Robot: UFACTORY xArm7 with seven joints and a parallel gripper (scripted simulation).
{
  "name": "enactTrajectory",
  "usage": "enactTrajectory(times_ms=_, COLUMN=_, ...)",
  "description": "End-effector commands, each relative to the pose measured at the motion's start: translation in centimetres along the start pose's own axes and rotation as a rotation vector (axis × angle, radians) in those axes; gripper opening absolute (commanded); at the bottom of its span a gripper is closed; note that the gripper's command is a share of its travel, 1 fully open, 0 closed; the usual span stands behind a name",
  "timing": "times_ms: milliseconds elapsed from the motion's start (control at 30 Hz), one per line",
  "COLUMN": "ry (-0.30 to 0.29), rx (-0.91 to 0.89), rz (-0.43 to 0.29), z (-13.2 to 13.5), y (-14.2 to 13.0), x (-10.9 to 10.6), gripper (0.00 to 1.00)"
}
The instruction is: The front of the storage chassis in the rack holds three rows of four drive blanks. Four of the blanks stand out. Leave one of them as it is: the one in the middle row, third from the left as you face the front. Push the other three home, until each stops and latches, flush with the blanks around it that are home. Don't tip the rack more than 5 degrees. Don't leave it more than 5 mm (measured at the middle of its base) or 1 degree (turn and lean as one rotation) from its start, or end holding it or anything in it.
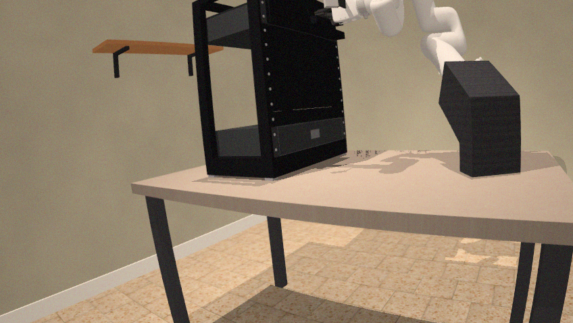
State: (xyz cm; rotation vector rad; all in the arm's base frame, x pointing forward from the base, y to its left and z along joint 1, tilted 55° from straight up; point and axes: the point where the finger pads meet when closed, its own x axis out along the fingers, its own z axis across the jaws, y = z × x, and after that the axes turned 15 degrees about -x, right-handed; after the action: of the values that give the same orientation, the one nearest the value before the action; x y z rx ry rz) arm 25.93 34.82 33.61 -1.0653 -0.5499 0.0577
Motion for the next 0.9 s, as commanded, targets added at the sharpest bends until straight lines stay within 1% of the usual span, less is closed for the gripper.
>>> enactTrajectory(times_ms=0, ry=-0.001, rx=0.003, rz=-0.001, z=0.10, y=-0.01, x=0.01, gripper=0.00)
enactTrajectory(times_ms=867, ry=-0.001, rx=0.003, rz=-0.001, z=0.09, y=-0.03, x=0.58, gripper=0.00)
